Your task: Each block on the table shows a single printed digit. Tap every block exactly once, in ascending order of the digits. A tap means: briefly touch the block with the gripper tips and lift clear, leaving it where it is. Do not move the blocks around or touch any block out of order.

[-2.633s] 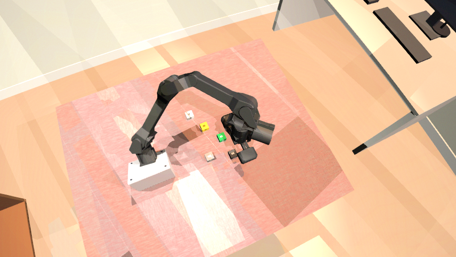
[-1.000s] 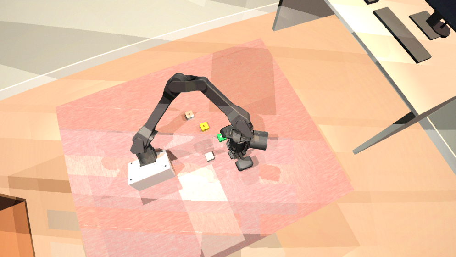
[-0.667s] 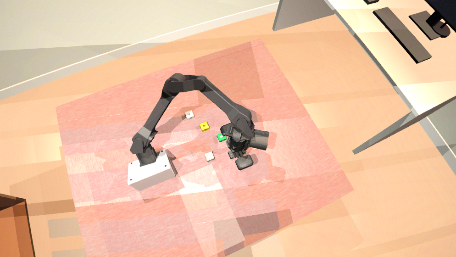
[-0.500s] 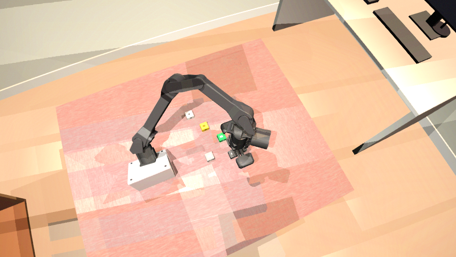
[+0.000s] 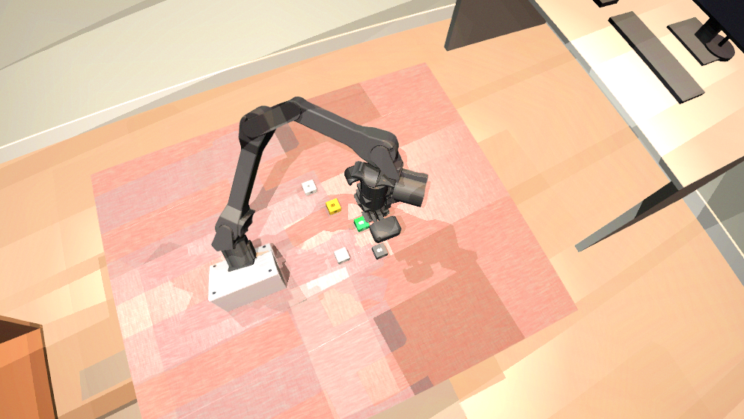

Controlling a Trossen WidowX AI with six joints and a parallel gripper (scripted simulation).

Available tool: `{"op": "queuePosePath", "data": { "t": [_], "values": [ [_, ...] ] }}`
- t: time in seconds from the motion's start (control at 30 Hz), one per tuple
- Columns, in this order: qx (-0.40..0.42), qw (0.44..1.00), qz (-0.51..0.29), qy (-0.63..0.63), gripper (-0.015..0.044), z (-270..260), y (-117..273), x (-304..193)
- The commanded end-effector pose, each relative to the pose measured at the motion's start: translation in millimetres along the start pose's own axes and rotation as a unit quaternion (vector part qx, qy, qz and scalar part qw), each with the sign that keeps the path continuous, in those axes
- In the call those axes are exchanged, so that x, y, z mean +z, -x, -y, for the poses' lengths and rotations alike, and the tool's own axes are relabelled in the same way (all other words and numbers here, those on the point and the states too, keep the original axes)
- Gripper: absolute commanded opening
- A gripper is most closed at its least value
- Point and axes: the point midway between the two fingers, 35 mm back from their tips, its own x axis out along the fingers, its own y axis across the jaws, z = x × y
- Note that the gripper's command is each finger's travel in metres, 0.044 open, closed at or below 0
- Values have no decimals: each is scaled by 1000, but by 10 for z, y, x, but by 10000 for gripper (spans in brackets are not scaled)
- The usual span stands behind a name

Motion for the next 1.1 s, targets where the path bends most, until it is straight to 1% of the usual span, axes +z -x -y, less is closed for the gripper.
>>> {"op": "queuePosePath", "data": {
  "t": [0.0,0.23,0.27,0.4,0.43,0.7,1.07],
  "values": [
    [1,1000,4,3,20,-350,7,-88],
    [1,1000,4,3,20,-349,-20,-84],
    [1,1000,4,3,20,-345,-102,-74],
    [2,1000,5,4,20,-353,-696,-68],
    [3,1000,5,4,20,-358,-775,-77],
    [3,1000,5,4,20,-360,-812,-79],
    [3,1000,5,4,20,-361,-984,-75]
  ]
}}
